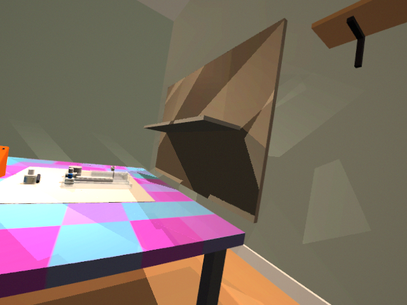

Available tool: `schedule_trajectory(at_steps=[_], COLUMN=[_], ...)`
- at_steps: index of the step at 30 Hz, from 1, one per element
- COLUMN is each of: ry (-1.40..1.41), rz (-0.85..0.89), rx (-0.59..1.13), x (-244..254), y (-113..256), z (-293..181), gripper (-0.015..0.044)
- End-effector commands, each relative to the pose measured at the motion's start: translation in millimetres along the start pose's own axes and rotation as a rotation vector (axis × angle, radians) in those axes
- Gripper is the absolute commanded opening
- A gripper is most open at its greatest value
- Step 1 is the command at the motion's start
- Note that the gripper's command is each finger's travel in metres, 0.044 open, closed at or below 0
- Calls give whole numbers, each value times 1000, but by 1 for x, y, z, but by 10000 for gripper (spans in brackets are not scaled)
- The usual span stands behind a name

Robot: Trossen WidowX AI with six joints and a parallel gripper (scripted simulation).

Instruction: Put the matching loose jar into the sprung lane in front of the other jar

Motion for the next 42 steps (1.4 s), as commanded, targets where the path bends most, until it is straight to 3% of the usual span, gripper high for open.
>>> schedule_trajectory(at_steps=[1, 6, 10, 26, 42], ry=[3, 90, 167, 439, 726], rz=[0, 18, 117, 787, 1386], rx=[2, 62, 148, 547, 833], x=[0, 4, 13, 16, -59], y=[0, -6, 22, 194, 326], z=[0, -13, -32, -59, -39], gripper=[426, 440, 440, 440, 440])
Point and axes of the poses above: the point midway between the two fingers, 35 mm back from their tips, its own y axis back along the fingers, its own x axis across the jaws, z = x × y, the point moved 10 cm from there along y, back along the fingers, and after that the axes turned 13 degrees about -y, right-handed, at the moved point
